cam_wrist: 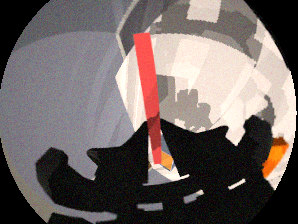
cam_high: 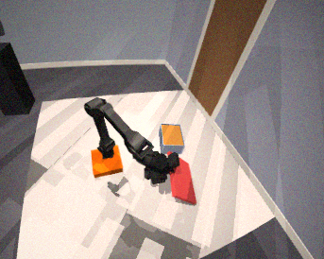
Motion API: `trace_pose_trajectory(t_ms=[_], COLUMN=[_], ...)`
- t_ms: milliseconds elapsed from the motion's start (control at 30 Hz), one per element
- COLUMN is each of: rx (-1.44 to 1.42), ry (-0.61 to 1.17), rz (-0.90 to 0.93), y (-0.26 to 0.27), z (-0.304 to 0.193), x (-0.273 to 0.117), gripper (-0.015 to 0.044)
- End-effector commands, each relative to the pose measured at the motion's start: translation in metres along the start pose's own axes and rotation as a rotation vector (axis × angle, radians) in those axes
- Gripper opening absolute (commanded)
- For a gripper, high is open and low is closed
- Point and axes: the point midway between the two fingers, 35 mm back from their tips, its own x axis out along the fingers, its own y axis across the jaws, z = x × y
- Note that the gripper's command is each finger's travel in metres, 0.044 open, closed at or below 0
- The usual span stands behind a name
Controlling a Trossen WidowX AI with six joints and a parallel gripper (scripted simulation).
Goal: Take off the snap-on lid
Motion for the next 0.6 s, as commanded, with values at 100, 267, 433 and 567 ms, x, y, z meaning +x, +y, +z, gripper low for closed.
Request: trace_pose_trajectory(t_ms=[100,267,433,567], rx=[-0.006,-0.006,-0.006,-0.006], ry=[0.006,0.006,0.006,0.006], rz=[0.007,0.007,0.007,0.007], y=[-0.004,-0.007,-0.010,-0.012], z=[-0.001,-0.001,-0.001,-0.001], x=[0.004,0.007,0.009,0.011], gripper=[0.0000,0.0000,0.0000,0.0000])
